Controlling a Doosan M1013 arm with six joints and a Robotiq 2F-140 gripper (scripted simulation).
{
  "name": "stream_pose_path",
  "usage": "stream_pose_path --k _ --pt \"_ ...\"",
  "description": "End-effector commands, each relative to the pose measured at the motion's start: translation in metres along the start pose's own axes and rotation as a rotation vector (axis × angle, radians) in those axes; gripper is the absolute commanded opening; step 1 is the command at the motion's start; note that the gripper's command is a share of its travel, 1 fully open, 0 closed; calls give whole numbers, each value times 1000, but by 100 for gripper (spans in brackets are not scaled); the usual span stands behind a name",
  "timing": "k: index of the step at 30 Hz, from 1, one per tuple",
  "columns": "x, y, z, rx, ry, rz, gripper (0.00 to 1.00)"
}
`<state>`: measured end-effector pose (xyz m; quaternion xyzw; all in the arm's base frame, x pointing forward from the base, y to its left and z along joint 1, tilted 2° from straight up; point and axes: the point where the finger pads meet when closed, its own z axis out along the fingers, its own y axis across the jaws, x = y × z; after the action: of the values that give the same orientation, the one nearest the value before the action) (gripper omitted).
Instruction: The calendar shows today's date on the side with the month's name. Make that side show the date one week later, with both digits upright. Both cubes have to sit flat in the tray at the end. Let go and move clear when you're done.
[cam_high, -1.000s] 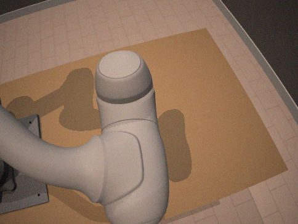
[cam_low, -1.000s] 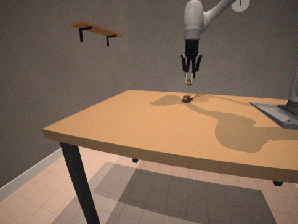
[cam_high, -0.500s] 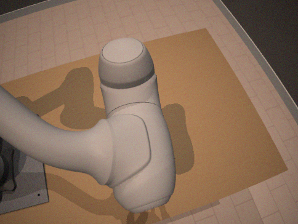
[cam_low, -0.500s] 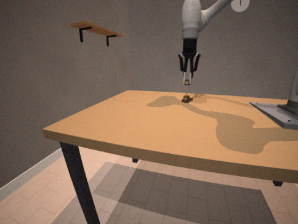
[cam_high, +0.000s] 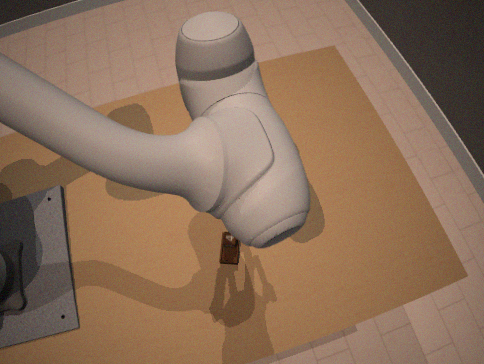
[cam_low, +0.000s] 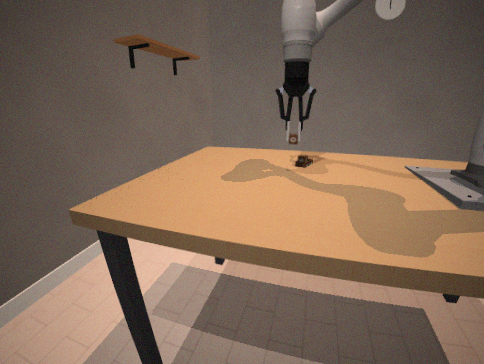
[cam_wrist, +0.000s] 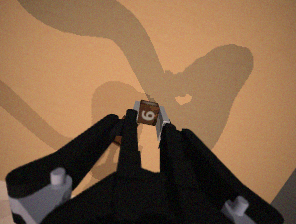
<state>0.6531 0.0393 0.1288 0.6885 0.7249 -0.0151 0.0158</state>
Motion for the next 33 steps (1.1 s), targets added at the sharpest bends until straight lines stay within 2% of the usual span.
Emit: stream_pose_path --k 1,8,15,17,27,33 --pt "0 0 0 0 0 0 24" --pt "0 0 4 0 0 0 24" --pt "0 0 26 0 0 0 24" --pt "0 0 26 0 0 0 24" --pt "0 0 73 0 0 0 24" --pt "0 0 89 0 0 0 24"
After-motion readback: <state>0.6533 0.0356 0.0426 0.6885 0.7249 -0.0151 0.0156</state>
